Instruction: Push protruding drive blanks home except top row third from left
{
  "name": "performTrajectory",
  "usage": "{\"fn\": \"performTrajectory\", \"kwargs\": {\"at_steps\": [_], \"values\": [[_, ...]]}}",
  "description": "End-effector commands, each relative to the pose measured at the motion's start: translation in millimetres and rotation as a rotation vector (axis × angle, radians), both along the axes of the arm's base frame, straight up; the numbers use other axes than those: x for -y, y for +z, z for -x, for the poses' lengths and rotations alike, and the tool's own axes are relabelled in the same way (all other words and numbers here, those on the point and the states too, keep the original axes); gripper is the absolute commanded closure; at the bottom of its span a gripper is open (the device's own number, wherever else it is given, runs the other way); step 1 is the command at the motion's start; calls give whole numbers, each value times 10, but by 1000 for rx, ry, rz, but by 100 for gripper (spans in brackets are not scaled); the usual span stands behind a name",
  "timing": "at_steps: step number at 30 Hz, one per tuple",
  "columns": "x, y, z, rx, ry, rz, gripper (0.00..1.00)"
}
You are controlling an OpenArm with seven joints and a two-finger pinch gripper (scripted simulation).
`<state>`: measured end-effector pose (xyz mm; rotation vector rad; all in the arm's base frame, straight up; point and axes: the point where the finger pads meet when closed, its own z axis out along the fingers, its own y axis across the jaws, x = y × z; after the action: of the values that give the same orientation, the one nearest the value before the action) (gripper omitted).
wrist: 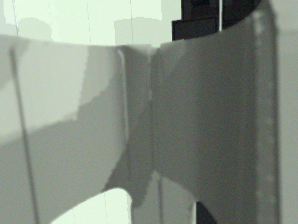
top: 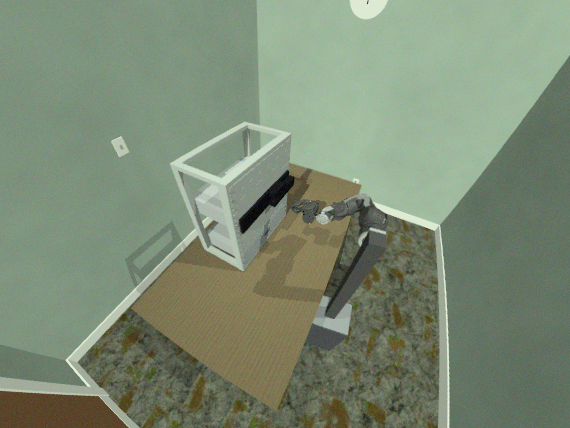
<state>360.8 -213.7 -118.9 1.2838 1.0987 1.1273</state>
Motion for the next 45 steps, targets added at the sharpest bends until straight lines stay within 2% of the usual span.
{"fn": "performTrajectory", "kwargs": {"at_steps": [1, 9, 19, 22, 45], "values": [[-1, 19, -7, -3, -14, 18, 100], [18, 12, -62, -4, -17, 20, 100], [92, 10, -552, -5, -17, 19, 100], [105, 10, -638, -6, -17, 19, 100], [109, 10, -694, -6, -17, 19, 100]]}}
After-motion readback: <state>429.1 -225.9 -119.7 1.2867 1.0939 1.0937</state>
